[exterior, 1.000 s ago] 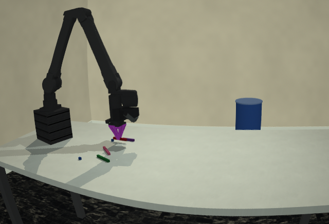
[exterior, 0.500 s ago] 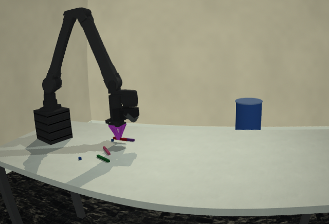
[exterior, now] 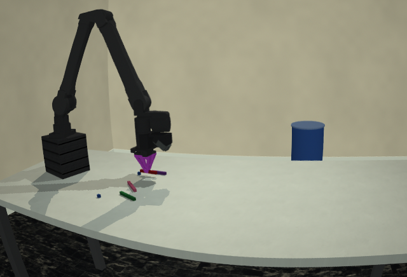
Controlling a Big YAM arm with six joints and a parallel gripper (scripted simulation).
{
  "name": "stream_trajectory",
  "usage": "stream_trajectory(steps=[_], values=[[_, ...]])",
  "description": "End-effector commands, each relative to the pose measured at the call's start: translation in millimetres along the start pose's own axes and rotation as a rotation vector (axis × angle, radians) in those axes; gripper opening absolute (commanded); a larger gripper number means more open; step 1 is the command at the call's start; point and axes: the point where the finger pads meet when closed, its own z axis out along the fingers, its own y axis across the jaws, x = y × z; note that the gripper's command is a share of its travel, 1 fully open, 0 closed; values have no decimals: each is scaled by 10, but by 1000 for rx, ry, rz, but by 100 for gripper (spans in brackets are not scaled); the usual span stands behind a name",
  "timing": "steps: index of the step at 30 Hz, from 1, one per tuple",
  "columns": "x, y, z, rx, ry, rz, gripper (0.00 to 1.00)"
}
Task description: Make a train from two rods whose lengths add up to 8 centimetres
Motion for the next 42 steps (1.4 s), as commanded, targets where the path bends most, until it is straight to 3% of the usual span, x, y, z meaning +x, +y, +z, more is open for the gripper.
stream_trajectory(steps=[1, 35, 42], values=[[-73, 52, -89, -10, -38, -1, 4], [-64, 49, -79, -9, -36, -1, 4], [-6, 32, 44, -2, -12, -1, 4]])
